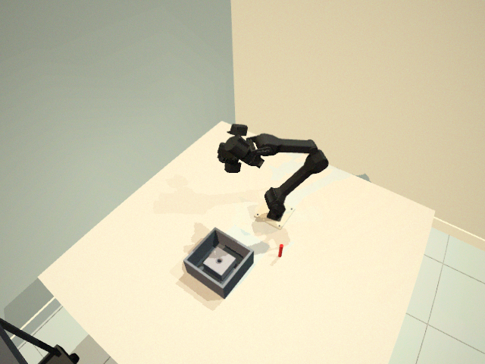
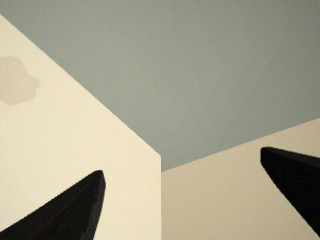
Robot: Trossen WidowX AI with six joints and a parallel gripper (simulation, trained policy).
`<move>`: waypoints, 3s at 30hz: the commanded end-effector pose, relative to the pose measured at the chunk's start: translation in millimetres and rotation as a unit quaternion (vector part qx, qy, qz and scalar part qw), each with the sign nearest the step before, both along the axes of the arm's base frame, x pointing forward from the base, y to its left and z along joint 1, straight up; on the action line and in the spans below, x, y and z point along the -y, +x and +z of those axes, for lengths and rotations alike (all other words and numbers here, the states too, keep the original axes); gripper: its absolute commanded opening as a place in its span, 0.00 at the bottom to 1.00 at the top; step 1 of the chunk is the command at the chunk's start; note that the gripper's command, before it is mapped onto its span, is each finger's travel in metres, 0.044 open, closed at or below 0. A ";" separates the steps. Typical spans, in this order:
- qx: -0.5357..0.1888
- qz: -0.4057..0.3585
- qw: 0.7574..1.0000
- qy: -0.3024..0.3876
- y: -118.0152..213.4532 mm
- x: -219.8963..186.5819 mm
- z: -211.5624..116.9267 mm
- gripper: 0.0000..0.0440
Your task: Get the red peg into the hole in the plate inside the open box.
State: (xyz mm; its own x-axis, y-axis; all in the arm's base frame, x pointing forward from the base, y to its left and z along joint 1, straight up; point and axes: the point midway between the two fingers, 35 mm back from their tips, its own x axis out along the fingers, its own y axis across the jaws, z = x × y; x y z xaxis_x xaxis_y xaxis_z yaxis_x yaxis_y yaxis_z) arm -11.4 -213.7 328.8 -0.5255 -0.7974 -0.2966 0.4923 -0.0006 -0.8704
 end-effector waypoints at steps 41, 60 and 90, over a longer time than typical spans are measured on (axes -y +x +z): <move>0.282 0.184 0.863 0.377 233.9 -226.9 -158.0 1.00; 0.290 0.137 0.844 0.430 216.1 -308.1 -233.9 1.00; 0.267 0.149 0.861 0.406 214.4 -294.4 -275.3 0.00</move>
